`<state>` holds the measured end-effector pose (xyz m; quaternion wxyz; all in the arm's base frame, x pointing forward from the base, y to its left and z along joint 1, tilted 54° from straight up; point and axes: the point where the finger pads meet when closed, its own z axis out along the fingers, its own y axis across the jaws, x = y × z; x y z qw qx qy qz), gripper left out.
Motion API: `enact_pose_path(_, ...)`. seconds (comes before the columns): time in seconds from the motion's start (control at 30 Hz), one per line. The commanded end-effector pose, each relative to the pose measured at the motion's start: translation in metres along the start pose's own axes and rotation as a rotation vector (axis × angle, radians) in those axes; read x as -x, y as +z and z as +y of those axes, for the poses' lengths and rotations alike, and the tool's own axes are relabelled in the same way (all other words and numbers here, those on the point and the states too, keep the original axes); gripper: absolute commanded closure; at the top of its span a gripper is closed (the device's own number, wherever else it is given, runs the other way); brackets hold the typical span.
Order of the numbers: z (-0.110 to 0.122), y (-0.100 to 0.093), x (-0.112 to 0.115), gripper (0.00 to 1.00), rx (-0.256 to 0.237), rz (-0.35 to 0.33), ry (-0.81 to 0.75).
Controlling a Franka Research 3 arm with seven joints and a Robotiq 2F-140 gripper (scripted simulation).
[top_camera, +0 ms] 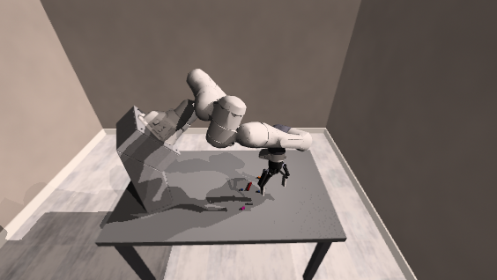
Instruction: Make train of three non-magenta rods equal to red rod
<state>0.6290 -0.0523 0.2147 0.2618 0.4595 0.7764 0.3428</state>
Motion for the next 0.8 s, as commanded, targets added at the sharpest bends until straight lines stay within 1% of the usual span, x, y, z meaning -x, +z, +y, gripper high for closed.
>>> enact_pose_path(0.0, 0.001, 0.006, -0.005, 0.00, 0.027, 0.013, 0.131)
enact_pose_path(0.03, -0.004, 0.012, -0.009, 0.00, 0.027, 0.030, 0.177)
enact_pose_path(0.5, -0.028, 0.041, -0.031, 0.00, 0.029, 0.119, 0.417)
enact_pose_path(0.57, -0.028, 0.041, -0.031, 0.00, 0.029, 0.119, 0.417)
enact_pose_path(0.67, -0.031, 0.046, -0.036, 0.00, 0.031, 0.138, 0.468)
enact_pose_path(0.77, -0.032, 0.047, -0.037, 0.00, 0.031, 0.143, 0.480)
